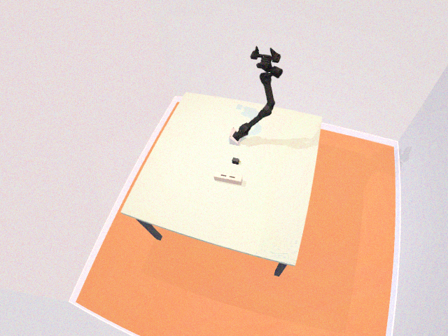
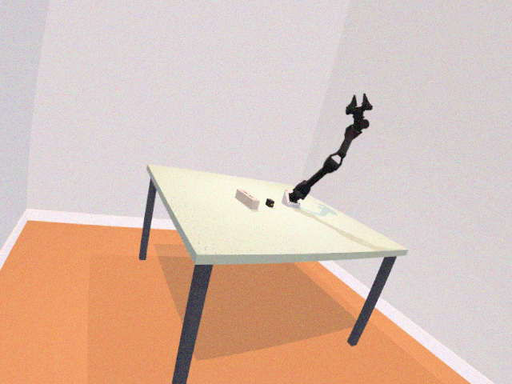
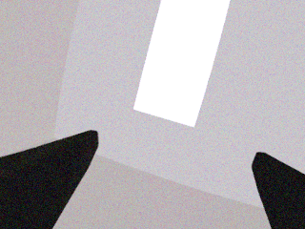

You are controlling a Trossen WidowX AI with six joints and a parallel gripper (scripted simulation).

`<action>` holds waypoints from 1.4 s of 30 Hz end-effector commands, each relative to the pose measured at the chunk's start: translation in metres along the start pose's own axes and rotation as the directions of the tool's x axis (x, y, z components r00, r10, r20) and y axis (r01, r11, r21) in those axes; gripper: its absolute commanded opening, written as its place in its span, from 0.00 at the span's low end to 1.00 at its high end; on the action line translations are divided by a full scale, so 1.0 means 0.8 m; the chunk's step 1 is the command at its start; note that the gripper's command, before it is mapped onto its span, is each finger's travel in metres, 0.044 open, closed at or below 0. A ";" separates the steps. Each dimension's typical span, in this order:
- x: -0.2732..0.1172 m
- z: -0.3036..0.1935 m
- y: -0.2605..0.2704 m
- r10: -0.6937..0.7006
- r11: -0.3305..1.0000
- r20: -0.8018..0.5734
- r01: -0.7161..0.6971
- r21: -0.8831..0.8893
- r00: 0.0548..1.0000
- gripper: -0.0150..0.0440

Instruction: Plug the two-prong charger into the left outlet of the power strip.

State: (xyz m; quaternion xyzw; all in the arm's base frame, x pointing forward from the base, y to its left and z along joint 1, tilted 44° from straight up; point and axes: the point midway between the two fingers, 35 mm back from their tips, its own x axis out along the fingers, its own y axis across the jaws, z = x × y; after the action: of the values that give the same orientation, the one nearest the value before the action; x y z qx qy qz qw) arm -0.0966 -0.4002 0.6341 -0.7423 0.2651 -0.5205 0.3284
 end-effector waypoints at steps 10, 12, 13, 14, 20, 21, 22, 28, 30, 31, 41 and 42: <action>0.024 0.069 0.085 0.150 0.975 0.086 -0.161 0.153 0.985 1.00; 0.027 0.081 0.098 0.172 0.966 0.104 -0.188 0.175 0.980 1.00; 0.028 0.088 0.104 0.183 0.962 0.114 -0.202 0.185 0.976 1.00; 0.029 0.095 0.110 0.195 0.957 0.124 -0.216 0.194 0.973 1.00; 0.032 0.137 0.146 0.260 0.922 0.190 -0.302 0.243 0.947 1.00; 0.032 0.145 0.152 0.270 0.915 0.202 -0.316 0.250 0.941 1.00; 0.032 0.153 0.158 0.280 0.908 0.215 -0.331 0.256 0.936 1.00; 0.028 0.200 0.188 0.338 0.864 0.288 -0.417 0.281 0.896 1.00; 0.026 0.214 0.196 0.355 0.851 0.309 -0.442 0.283 0.882 1.00; 0.024 0.222 0.199 0.363 0.844 0.320 -0.454 0.284 0.875 1.00; 0.003 0.302 0.236 0.439 0.763 0.443 -0.585 0.276 0.782 1.00; 0.001 0.311 0.239 0.446 0.753 0.457 -0.598 0.273 0.770 1.00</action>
State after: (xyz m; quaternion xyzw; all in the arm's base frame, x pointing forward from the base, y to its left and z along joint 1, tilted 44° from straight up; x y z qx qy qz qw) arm 0.1108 -0.4755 0.4454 -0.6423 0.2825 -0.3256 0.6338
